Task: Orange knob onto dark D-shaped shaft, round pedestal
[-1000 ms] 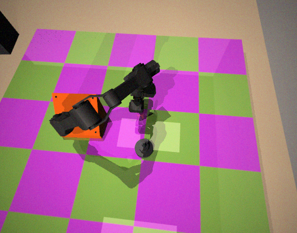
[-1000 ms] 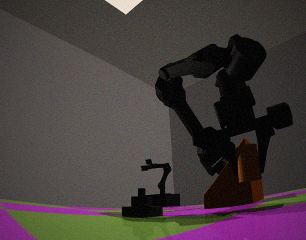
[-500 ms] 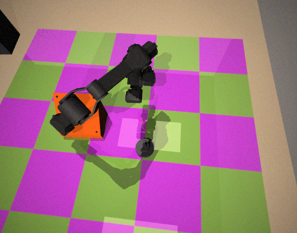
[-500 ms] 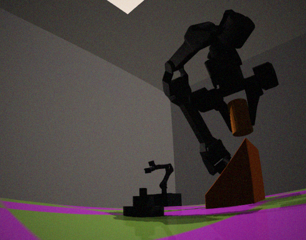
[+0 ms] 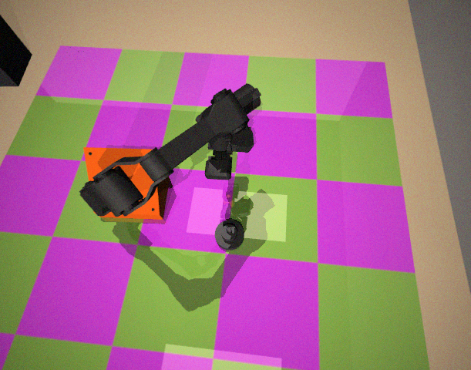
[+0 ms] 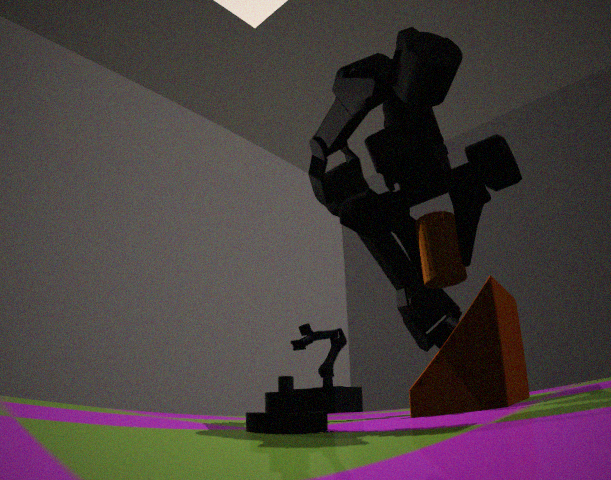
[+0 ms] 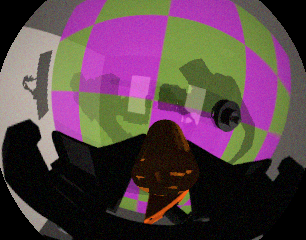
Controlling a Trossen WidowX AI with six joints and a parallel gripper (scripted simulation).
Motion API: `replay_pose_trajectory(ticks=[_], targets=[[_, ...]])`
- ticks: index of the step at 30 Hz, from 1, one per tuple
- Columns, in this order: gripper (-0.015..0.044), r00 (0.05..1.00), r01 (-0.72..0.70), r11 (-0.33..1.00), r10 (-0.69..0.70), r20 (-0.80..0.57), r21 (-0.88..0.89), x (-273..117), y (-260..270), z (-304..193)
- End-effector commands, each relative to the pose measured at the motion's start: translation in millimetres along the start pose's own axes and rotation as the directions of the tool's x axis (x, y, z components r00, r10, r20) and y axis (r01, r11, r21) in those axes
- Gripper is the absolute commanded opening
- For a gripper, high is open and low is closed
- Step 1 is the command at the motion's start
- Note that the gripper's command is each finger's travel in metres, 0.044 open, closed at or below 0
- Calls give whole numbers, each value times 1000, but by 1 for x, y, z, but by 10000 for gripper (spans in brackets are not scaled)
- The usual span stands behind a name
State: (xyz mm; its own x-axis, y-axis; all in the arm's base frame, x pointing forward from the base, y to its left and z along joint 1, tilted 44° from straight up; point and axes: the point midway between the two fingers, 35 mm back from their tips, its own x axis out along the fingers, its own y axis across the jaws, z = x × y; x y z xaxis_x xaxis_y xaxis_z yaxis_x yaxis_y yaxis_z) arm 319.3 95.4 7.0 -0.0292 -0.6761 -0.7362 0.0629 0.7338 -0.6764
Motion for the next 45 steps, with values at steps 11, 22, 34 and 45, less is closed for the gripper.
replay_pose_trajectory(ticks=[11,22,34,45], targets=[[0,1000,-15,1000,15,18,-3,4,-40,16],[0,1000,-14,1000,14,21,-2,12,-74,24],[0,1000,-6,1000,6,21,0,22,-112,28],[0,1000,8,1000,-8,20,2,31,-147,28]])
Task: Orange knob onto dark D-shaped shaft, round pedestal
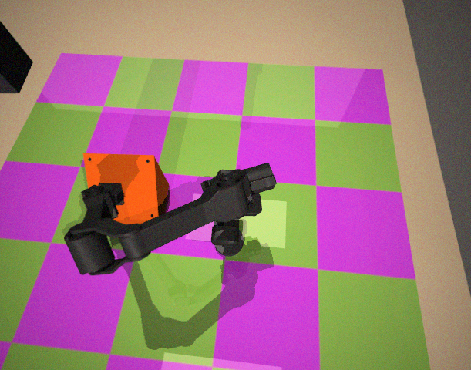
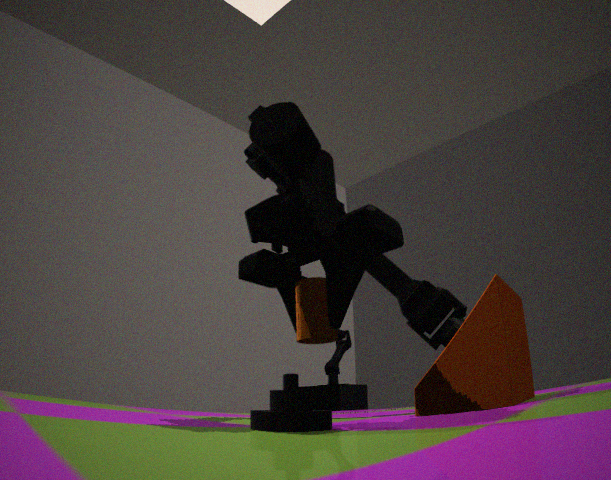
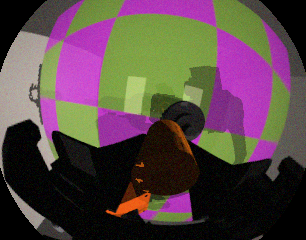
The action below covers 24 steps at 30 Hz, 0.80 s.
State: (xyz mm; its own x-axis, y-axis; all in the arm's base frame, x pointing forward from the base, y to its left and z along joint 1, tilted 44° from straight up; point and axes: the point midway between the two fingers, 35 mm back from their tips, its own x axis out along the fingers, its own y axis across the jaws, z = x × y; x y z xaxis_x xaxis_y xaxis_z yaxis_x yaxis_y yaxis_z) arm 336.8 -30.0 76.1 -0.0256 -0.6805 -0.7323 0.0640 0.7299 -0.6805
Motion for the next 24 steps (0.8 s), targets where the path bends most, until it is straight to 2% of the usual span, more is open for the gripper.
replay_pose_trajectory(ticks=[1,10,24], targets=[[0,1000,4,1000,-4,16,2,-2,-12,1],[0,1000,18,1000,-18,12,4,6,-38,-3],[0,1000,19,1000,-19,12,6,30,-39,-3]])
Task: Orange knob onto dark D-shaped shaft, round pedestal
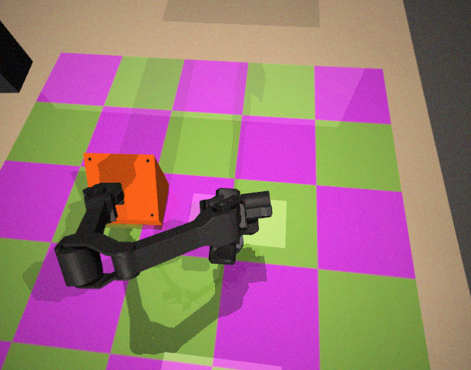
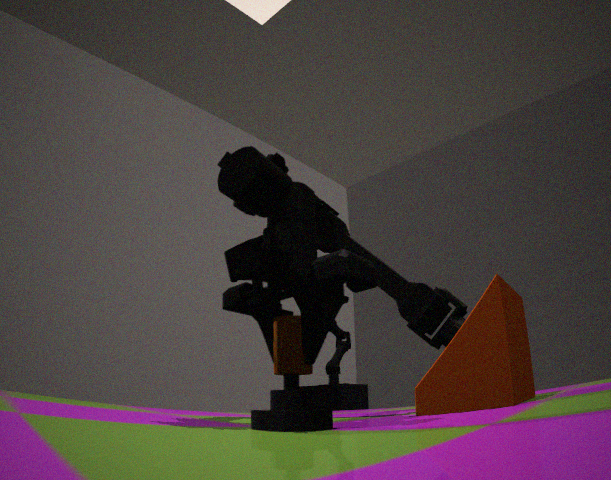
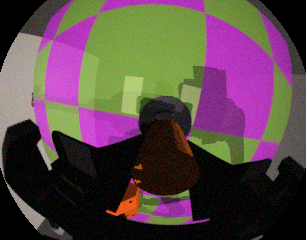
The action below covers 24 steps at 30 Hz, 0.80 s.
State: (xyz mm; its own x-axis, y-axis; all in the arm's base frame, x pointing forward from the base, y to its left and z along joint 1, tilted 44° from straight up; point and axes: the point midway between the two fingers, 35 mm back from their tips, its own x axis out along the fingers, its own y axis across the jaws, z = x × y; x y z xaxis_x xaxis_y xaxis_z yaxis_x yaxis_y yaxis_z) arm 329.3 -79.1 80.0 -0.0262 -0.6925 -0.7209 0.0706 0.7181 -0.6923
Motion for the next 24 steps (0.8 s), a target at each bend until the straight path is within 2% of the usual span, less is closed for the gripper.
replay_pose_trajectory(ticks=[1,24], targets=[[0,1000,3,1000,-3,12,1,-2,0,1],[0,1000,3,1000,-3,12,1,-2,0,3]])
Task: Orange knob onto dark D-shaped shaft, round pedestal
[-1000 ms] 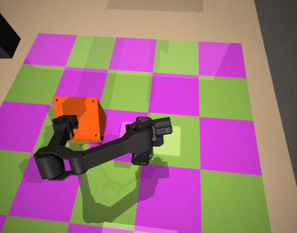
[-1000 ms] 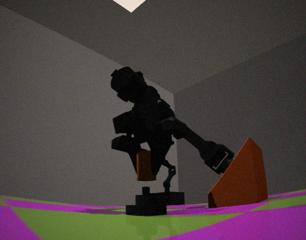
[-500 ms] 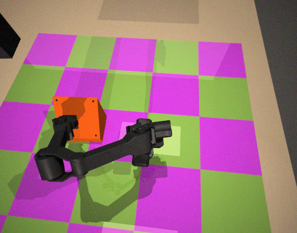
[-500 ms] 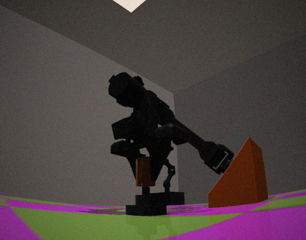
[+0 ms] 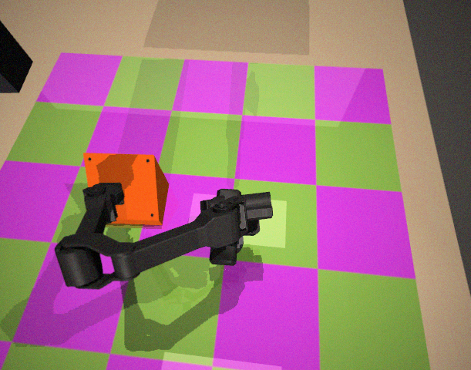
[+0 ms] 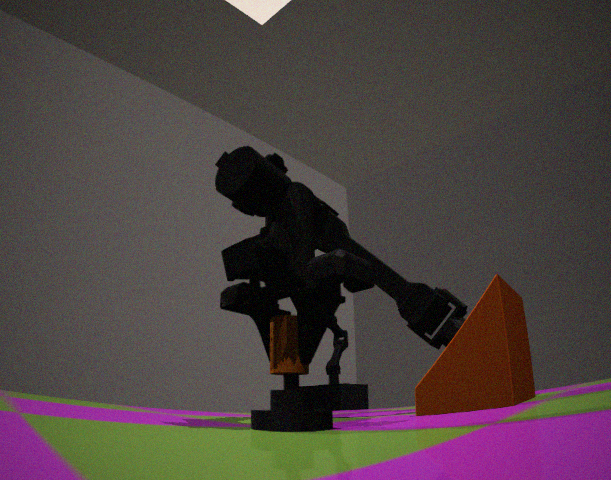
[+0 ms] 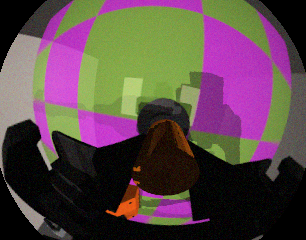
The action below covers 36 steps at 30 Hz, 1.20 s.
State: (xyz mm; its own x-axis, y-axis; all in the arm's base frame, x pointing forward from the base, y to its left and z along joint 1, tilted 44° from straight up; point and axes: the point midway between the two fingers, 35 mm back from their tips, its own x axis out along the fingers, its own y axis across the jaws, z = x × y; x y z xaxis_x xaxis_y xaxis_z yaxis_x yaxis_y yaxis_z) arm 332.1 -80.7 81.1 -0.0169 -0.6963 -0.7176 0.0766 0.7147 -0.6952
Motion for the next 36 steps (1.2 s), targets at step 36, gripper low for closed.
replay_pose_trajectory(ticks=[36], targets=[[0,1000,-1,977,2,2,-213,-3,3,-1]])
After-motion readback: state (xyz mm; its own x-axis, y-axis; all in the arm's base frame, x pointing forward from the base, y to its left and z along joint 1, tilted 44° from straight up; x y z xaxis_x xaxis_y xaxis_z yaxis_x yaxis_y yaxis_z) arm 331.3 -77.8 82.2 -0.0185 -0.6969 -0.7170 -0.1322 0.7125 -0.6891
